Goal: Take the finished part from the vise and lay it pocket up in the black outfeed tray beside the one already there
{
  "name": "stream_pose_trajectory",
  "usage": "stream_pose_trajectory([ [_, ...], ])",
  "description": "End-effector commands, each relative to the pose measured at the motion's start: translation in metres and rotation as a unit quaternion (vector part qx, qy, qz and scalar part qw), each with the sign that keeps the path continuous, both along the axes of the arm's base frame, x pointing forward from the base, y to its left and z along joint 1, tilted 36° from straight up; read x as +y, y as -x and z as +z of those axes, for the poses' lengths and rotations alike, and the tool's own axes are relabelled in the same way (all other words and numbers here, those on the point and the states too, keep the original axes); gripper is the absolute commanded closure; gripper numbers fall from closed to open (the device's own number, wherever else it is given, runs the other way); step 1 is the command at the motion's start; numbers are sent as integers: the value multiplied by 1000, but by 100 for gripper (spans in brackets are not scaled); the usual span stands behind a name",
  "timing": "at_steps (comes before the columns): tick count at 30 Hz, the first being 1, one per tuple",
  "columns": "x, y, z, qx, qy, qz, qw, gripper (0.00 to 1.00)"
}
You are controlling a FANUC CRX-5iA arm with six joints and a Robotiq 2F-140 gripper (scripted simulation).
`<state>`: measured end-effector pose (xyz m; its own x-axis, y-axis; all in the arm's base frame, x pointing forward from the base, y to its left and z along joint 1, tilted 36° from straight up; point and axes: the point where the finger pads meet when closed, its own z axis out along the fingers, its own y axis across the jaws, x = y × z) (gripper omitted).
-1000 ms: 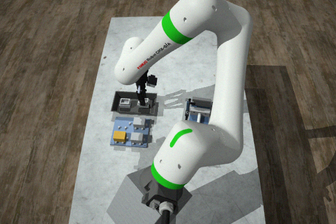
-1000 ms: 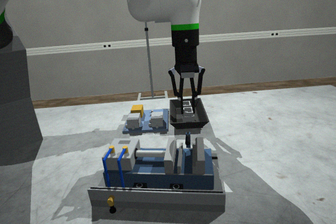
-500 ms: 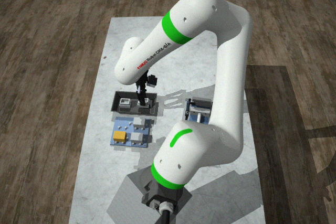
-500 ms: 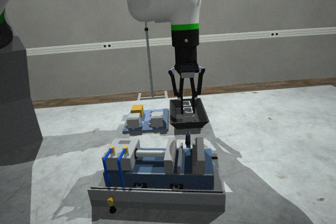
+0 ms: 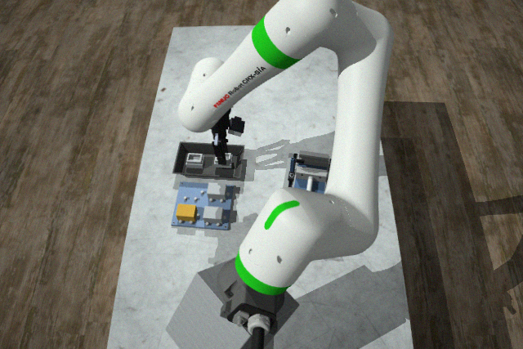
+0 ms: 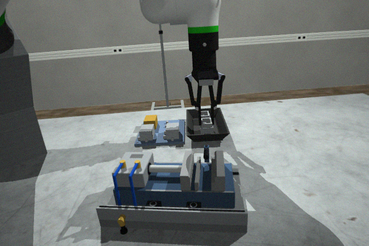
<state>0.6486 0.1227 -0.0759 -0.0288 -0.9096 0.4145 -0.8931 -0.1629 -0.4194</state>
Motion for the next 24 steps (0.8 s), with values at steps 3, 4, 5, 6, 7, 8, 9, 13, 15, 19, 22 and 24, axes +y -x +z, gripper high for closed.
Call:
stream_pose_trajectory([
  [3,1,-1,0,-1,0,1,1000,90],
  [4,1,-1,0,-1,0,1,1000,90],
  [5,0,-1,0,-1,0,1,1000,90],
  [6,0,-1,0,-1,0,1,1000,90],
  [7,0,-1,0,-1,0,1,1000,90],
  [8,0,-1,0,-1,0,1,1000,90],
  [9,0,-1,0,-1,0,1,1000,90],
  [13,0,-2,-2,-1,0,1,1000,90],
  [15,-1,-2,-3,-1,0,1,1000,90],
  [19,-2,-3,-4,-1,0,1,1000,90],
  [22,-2,-4,-6,-1,0,1,1000,90],
  [24,-2,-4,-6,-1,0,1,1000,90],
])
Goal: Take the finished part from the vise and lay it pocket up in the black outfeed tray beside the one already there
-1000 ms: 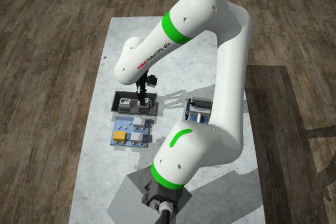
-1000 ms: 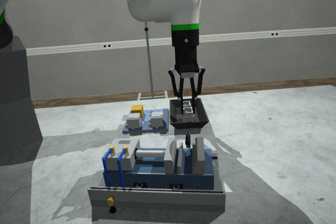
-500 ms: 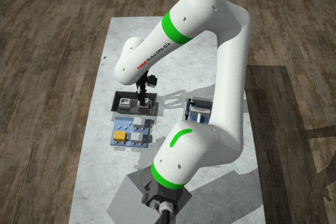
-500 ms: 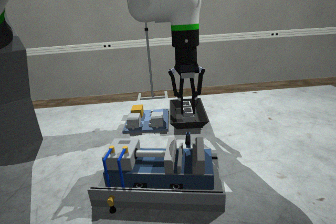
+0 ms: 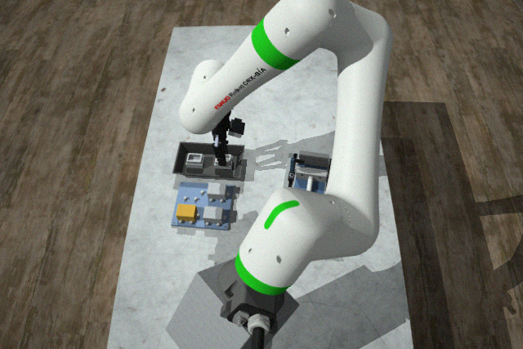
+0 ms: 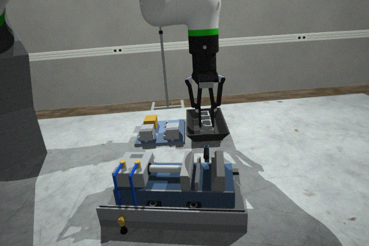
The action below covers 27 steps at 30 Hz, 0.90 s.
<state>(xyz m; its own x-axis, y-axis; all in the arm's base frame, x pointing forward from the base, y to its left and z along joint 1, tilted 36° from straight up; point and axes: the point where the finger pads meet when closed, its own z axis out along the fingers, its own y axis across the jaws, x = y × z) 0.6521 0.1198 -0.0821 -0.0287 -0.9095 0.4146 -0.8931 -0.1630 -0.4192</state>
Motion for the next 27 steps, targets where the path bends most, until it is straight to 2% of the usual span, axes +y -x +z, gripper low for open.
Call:
stream_pose_trajectory([
  [1,1,-1,0,-1,0,1,1000,90],
  [27,-1,-3,-3,-1,0,1,1000,90],
])
